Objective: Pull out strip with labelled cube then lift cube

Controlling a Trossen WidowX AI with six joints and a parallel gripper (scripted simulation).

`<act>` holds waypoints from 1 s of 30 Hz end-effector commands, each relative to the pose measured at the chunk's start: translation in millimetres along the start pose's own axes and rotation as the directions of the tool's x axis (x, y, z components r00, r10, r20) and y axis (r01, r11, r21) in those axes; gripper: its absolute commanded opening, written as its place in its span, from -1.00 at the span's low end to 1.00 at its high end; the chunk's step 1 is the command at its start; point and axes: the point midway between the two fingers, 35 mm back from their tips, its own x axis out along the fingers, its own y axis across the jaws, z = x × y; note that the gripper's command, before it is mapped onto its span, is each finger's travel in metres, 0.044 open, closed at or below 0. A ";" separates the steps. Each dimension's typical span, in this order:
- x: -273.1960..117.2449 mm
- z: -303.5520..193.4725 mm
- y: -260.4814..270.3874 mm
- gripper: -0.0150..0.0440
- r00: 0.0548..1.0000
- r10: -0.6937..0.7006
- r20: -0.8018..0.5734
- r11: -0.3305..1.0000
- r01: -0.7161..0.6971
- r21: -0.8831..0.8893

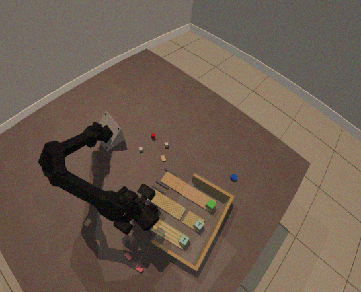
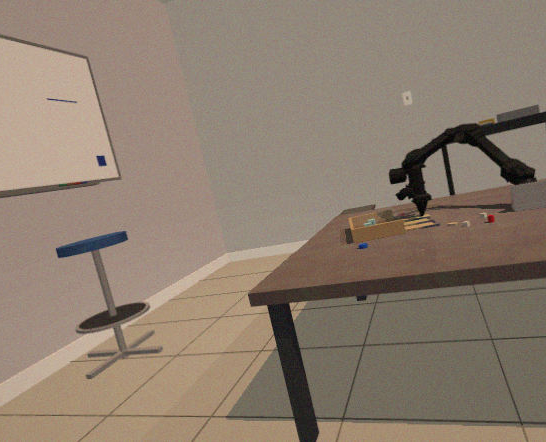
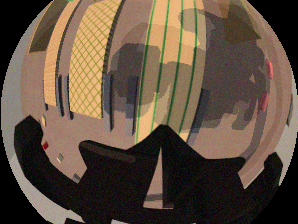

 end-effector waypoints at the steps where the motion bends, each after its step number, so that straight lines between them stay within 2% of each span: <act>1: 3.8 -10.2 0.0 -0.49 1.000 0.000 -0.015 1.000 0.000 -0.007; 30: 4.7 -54.8 0.4 -0.49 1.000 0.000 -0.017 1.000 0.000 -0.009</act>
